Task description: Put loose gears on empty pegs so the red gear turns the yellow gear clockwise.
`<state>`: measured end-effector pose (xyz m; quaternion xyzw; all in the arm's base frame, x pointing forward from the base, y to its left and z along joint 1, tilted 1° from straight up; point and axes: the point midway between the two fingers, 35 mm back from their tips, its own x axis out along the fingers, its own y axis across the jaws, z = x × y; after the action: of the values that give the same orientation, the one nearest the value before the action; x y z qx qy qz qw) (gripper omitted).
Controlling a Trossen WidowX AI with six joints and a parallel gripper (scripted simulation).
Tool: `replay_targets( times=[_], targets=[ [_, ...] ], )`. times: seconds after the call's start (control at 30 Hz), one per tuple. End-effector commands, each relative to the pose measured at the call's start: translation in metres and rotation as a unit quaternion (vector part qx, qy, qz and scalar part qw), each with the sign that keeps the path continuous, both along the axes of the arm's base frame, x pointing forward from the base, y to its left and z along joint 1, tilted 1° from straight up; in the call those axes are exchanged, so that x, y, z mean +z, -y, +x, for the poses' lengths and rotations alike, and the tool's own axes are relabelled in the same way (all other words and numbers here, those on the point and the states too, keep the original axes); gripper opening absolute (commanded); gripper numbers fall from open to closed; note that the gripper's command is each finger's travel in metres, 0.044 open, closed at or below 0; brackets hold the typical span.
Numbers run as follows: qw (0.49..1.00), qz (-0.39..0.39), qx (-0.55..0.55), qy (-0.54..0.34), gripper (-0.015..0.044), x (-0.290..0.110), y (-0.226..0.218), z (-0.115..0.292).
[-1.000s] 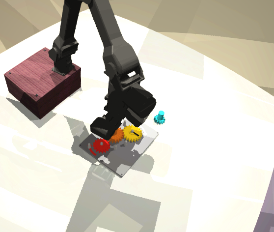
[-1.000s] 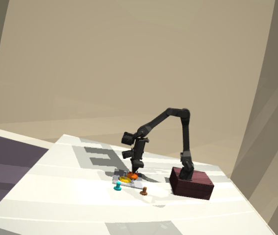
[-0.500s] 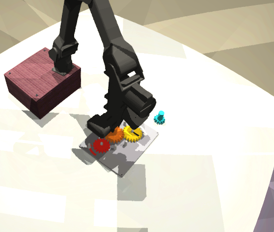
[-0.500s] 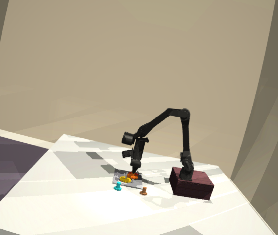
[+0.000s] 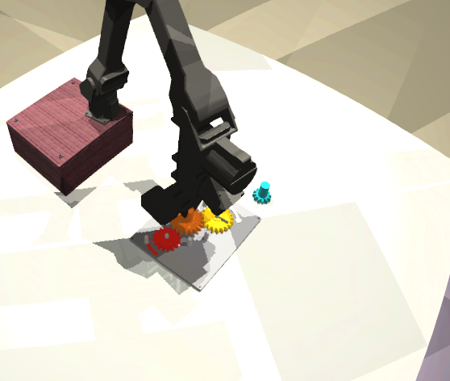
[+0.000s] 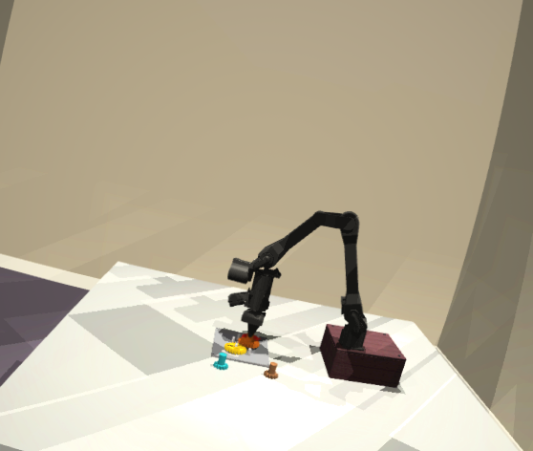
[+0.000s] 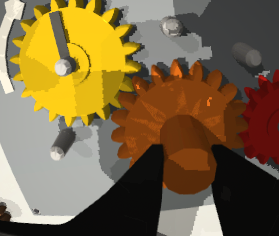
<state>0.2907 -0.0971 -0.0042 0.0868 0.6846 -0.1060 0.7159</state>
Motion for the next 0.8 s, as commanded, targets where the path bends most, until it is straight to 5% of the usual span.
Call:
replay_targets(
  times=[0.0, 0.77],
  targets=[
    [1.000, -0.001, 0.019, -0.001, 0.0000, -0.0005, -0.0005, -0.0006],
    [0.992, -0.005, 0.126, -0.004, 0.0000, -0.0024, -0.0004, -0.0006]
  ],
)
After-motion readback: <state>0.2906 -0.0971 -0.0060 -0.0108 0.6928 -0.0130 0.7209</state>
